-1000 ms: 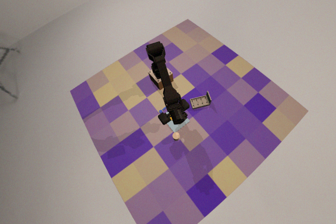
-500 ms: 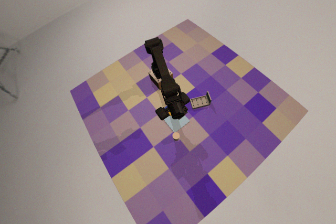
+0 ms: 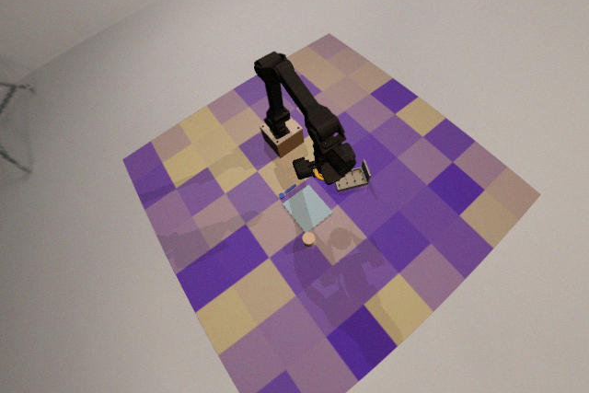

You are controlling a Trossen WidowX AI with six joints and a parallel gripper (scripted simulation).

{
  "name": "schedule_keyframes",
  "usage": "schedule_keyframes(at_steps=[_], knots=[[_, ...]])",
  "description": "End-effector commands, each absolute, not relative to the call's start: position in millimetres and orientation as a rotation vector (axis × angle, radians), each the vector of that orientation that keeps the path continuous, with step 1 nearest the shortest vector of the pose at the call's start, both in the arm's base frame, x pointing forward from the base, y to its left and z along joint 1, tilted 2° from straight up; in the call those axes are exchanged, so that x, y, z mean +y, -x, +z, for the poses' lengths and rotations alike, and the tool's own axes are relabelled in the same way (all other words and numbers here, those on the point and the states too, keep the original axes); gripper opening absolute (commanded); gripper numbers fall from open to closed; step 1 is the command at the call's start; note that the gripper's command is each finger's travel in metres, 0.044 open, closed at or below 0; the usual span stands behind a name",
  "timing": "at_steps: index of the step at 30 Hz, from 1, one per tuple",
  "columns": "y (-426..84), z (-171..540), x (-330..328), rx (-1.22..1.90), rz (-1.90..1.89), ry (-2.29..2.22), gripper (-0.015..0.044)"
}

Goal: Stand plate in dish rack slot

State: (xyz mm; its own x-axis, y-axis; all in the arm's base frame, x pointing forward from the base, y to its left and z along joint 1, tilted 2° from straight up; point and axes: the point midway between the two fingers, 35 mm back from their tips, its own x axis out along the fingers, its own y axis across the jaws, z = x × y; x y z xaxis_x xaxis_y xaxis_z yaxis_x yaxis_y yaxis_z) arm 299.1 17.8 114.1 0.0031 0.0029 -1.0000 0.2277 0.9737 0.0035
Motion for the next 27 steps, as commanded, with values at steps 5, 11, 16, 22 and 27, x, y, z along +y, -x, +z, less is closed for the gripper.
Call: schedule_keyframes(at_steps=[5,11,16,22,27], knots=[[-280.9,111.4,43.1,1.561,-0.255,-0.265,0.0000],[-295.5,96.5,49.1,1.535,-0.188,-0.305,0.0000],[-314.9,76.6,56.5,1.490,-0.091,-0.355,0.0000],[-336.0,55.2,63.8,1.426,0.025,-0.404,0.0000],[-351.2,39.5,68.6,1.365,0.121,-0.436,0.0000]])
